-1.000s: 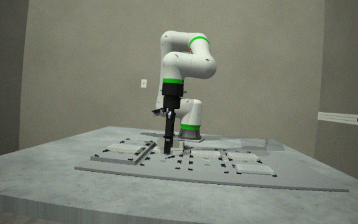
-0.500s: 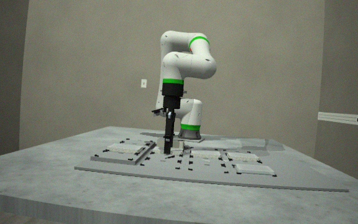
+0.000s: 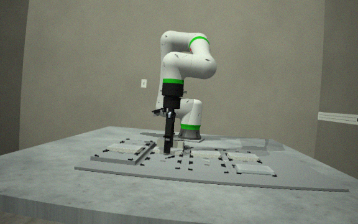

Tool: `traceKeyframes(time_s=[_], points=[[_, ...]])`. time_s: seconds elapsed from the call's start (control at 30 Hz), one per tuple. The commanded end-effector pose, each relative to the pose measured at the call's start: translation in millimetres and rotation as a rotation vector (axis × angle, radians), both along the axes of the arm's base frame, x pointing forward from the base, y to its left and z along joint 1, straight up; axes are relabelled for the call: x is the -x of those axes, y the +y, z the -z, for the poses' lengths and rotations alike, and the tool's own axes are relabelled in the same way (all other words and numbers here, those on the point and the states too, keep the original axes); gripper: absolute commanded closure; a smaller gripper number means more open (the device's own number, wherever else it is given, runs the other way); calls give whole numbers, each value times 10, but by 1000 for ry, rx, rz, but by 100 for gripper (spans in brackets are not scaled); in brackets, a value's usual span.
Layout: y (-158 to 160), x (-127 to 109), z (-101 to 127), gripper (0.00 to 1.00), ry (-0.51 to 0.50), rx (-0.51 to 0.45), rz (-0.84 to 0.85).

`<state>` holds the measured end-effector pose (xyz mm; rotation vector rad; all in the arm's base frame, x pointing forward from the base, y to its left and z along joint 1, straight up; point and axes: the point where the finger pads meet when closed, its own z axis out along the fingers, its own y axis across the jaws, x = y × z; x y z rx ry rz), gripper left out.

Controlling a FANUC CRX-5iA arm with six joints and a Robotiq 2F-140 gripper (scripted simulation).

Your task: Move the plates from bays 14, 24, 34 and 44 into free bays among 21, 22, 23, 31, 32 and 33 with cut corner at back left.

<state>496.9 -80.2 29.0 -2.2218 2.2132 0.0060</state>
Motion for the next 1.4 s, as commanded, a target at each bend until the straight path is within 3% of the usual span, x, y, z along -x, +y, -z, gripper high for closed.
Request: traceKeyframes(time_s=[0.0, 0.6, 1.37], points=[[-1, -6, -8, 30, -2, 0, 0], [-1, -6, -21, 30, -2, 0, 0], [-3, -5, -300, 30, -2, 0, 0]])
